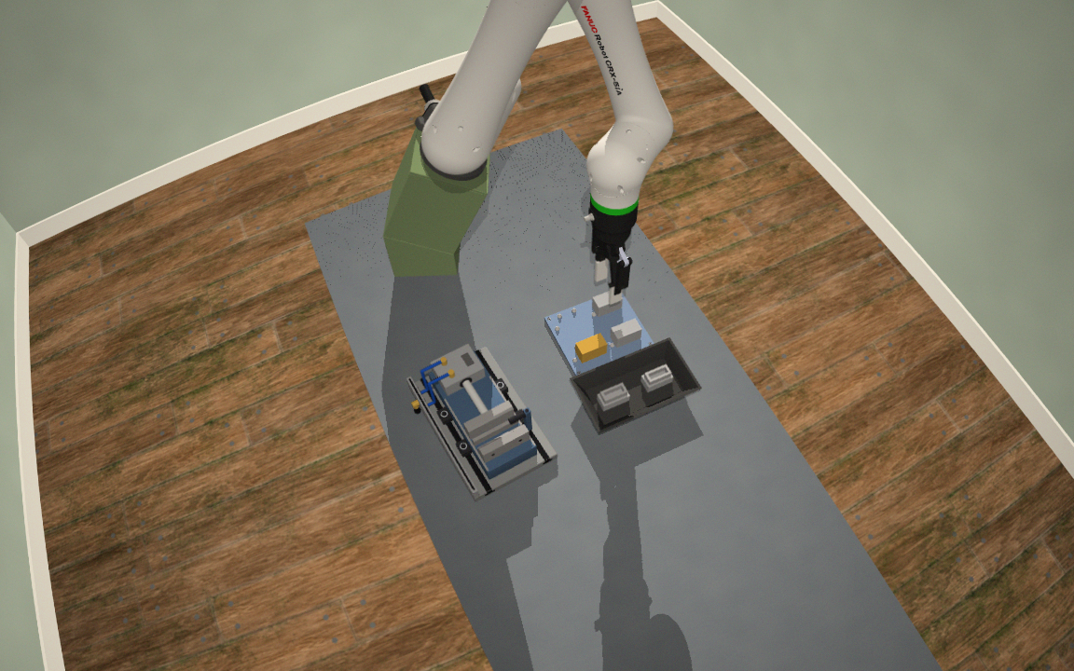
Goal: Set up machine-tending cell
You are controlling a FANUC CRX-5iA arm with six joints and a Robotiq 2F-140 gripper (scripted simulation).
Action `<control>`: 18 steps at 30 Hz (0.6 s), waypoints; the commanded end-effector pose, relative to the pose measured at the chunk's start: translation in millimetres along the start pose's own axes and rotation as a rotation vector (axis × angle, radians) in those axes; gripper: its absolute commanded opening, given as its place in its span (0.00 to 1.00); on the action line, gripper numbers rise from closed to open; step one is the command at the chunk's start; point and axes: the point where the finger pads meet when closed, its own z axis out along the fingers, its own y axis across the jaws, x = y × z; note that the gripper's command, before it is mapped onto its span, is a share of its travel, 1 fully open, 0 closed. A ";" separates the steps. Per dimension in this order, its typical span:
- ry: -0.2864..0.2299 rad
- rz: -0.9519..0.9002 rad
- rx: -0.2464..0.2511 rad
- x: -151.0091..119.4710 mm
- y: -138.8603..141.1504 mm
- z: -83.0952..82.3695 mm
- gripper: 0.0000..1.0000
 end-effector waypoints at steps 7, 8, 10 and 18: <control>0.002 0.000 0.001 0.7 0.6 19.4 0.40; 0.002 0.000 0.001 0.7 0.6 20.3 0.40; 0.002 0.000 0.001 0.7 0.6 21.7 0.40; 0.002 0.000 0.001 0.7 0.6 22.7 0.40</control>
